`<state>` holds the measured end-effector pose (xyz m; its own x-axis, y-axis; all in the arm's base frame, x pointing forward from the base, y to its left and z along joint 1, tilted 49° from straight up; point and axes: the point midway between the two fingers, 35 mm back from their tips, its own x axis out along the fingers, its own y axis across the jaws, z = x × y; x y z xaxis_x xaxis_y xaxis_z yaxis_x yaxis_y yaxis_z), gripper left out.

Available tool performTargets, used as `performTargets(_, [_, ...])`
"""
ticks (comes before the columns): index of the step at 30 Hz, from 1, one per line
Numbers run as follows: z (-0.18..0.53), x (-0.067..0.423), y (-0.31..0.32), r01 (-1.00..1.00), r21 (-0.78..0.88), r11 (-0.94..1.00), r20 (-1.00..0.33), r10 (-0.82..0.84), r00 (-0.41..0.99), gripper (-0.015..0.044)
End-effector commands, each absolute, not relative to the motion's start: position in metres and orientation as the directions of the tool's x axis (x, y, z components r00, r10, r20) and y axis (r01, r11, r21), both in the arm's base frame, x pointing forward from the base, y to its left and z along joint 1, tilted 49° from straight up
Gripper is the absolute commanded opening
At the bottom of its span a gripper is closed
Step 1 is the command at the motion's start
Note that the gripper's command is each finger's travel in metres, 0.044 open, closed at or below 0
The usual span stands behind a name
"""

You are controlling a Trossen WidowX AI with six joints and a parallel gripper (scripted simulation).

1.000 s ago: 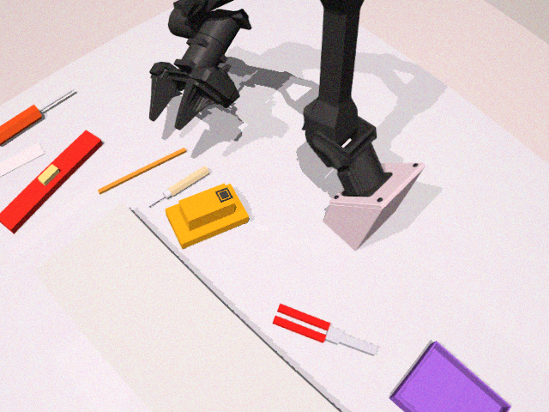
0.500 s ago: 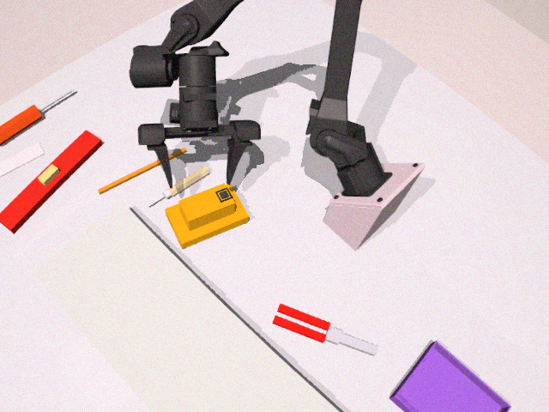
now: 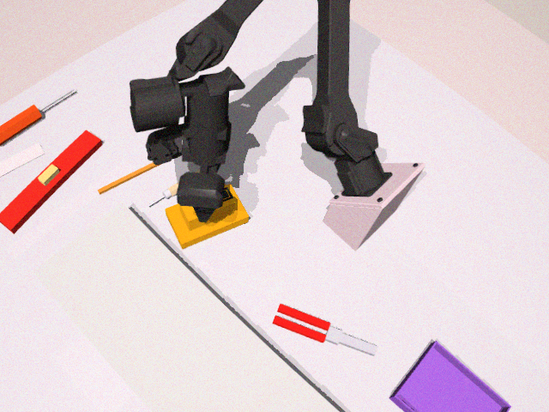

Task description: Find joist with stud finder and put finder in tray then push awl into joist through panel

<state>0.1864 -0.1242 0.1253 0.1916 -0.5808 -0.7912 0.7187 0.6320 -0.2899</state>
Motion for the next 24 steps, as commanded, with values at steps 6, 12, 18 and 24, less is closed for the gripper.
performTargets(6, [0.1337,0.1975,-0.1075,0.31,-0.717,0.624,-0.573,-0.781,0.247,0.044])
performTargets(12, [0.1337,0.1975,-0.1075,0.31,-0.717,0.624,-0.573,-0.781,0.247,0.044])
performTargets(18, [0.1331,0.197,-0.107,0.31,-0.717,0.624,-0.573,-0.781,0.247,0.044])
performTargets(24, [0.1295,0.1935,-0.1038,0.31,-0.717,0.624,-0.573,-0.781,0.246,0.044])
